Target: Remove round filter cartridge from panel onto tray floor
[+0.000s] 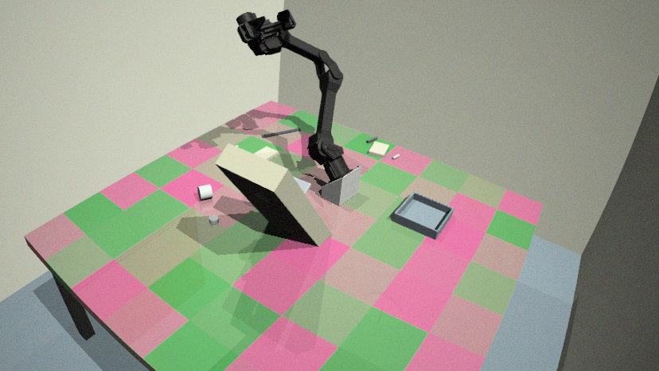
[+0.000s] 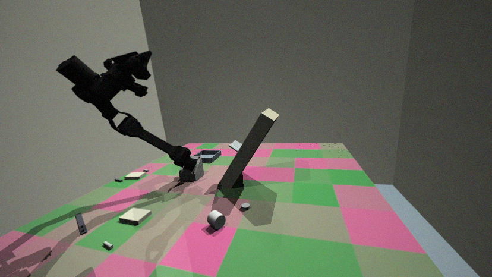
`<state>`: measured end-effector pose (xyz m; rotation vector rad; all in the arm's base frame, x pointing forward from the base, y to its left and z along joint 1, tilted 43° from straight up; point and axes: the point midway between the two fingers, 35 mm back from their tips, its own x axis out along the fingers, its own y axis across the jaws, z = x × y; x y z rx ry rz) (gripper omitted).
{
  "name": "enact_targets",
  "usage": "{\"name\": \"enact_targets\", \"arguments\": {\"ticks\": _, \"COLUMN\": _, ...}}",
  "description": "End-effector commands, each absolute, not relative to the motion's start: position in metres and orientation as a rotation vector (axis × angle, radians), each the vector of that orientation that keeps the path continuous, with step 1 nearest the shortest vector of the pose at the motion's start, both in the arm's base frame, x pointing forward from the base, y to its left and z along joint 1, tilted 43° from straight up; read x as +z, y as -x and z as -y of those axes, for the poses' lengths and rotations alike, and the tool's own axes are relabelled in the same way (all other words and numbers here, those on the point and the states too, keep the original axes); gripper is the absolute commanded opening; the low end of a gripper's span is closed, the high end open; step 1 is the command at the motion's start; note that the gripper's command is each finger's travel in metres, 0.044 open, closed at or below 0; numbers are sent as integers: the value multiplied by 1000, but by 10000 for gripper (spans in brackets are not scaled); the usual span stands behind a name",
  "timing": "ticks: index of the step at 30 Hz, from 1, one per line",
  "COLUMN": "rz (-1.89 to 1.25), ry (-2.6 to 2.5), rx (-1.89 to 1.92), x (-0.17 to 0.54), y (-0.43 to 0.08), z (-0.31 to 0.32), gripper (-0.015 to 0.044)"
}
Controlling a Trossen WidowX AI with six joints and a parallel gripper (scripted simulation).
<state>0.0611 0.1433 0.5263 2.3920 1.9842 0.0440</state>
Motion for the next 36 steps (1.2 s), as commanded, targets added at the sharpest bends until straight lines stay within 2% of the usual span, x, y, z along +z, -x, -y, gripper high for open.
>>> {"name": "enact_targets", "arguments": {"ticks": 1, "rz": -1976, "ry": -2396, "rx": 46, "x": 526, "y": -64, "z": -143, "gripper": 374}}
{"name": "enact_targets", "arguments": {"ticks": 6, "rz": -1736, "ry": -2471, "rx": 41, "x": 500, "y": -137, "z": -142, "gripper": 242}}
{"name": "enact_targets", "arguments": {"ticks": 12, "rz": -1404, "ry": -2408, "rx": -87, "x": 437, "y": -221, "z": -154, "gripper": 89}}
{"name": "enact_targets", "arguments": {"ticks": 17, "rz": -1164, "ry": -2187, "rx": -235, "x": 366, "y": -269, "z": -172, "gripper": 89}}
{"name": "enact_targets", "arguments": {"ticks": 23, "rz": -921, "ry": -1705, "rx": -377, "x": 271, "y": -296, "z": -191, "gripper": 89}}
{"name": "enact_targets", "arguments": {"ticks": 30, "rz": -659, "ry": -933, "rx": -412, "x": 186, "y": -287, "z": -199, "gripper": 89}}
{"name": "enact_targets", "arguments": {"ticks": 34, "rz": -474, "ry": -434, "rx": -370, "x": 161, "y": -268, "z": -202, "gripper": 89}}
{"name": "enact_targets", "arguments": {"ticks": 36, "rz": -438, "ry": -350, "rx": -360, "x": 159, "y": -264, "z": -203, "gripper": 89}}
